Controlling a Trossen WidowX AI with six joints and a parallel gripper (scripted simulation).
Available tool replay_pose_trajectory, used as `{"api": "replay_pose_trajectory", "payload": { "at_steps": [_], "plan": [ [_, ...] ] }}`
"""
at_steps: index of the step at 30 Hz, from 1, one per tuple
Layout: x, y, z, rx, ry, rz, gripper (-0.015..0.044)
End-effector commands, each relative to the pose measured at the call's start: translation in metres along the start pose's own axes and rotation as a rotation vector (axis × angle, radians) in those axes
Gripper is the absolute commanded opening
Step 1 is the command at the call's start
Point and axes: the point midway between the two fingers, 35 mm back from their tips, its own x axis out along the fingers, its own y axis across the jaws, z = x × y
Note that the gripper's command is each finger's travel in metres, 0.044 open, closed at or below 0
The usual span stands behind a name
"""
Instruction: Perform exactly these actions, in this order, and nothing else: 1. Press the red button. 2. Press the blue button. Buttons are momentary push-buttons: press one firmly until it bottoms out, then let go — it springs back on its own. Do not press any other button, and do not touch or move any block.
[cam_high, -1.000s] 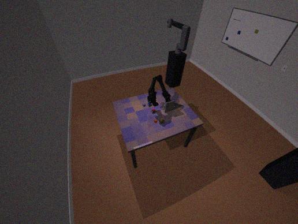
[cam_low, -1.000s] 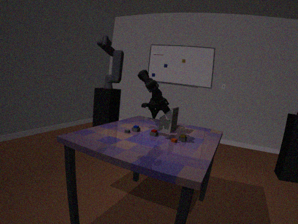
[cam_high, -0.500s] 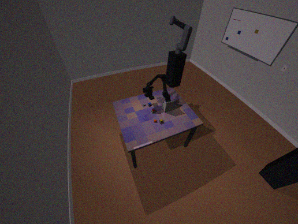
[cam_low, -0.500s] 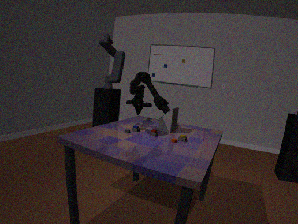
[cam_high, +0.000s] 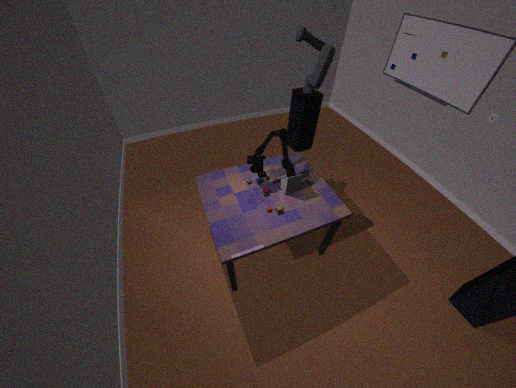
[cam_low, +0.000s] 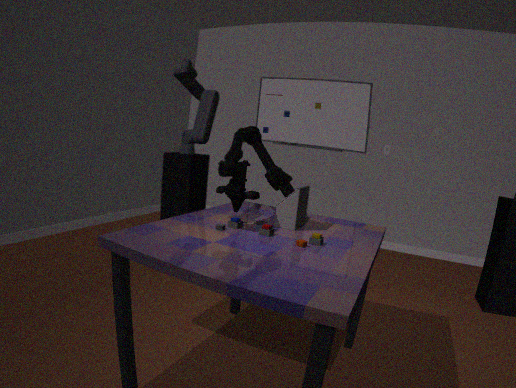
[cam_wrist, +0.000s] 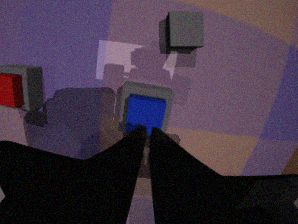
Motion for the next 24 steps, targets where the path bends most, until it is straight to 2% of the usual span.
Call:
{"api": "replay_pose_trajectory", "payload": {
  "at_steps": [1, 24],
  "plan": [
    [0.008, 0.002, -0.001, -0.009, 0.002, 0.004, 0.002],
    [0.037, 0.002, -0.002, -0.009, 0.002, 0.003, 0.002]
  ]
}}
